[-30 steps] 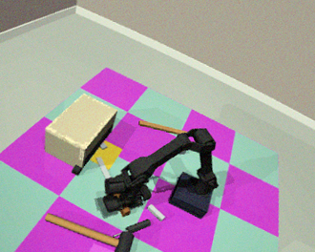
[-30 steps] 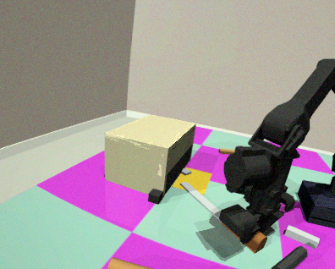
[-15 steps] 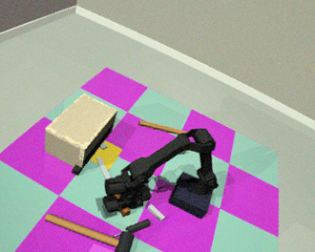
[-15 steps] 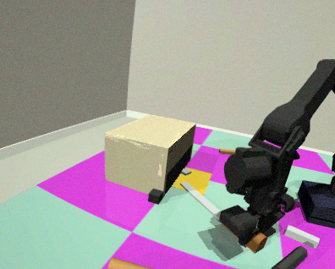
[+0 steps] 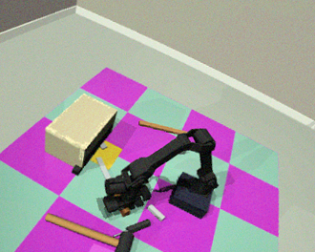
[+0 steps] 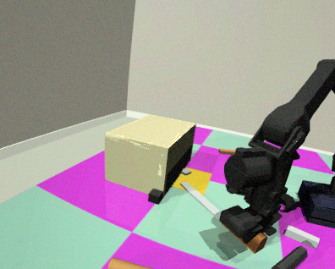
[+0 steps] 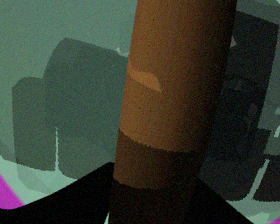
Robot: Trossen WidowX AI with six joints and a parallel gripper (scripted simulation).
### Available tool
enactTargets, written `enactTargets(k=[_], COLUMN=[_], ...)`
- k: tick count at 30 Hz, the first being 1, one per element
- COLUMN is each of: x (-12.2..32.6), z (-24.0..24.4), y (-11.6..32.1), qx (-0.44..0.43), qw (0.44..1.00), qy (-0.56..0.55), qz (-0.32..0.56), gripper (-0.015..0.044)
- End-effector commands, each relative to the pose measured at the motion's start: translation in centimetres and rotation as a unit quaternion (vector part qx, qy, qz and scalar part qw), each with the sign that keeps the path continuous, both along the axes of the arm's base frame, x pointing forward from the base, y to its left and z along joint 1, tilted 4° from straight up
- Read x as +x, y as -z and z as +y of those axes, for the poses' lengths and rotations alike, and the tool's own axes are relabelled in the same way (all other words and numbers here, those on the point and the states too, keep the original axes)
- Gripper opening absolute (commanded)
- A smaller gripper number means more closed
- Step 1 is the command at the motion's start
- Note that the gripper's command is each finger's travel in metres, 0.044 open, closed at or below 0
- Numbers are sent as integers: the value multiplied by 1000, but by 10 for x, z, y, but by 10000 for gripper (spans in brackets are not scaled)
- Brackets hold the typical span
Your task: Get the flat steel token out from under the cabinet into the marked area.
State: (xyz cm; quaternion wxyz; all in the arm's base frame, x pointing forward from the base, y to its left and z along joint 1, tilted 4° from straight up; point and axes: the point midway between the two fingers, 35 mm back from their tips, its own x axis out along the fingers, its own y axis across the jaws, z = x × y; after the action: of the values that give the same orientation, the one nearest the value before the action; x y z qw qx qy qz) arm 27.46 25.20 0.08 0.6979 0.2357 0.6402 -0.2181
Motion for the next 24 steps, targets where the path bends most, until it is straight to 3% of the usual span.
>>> enactTargets(k=[1, 24], x=[0, 26], z=[0, -19], y=[0, -3], qx=[1, -2], qw=[1000, 1000], qy=[0, -4], qz=[0, -2], gripper=[6, 0])
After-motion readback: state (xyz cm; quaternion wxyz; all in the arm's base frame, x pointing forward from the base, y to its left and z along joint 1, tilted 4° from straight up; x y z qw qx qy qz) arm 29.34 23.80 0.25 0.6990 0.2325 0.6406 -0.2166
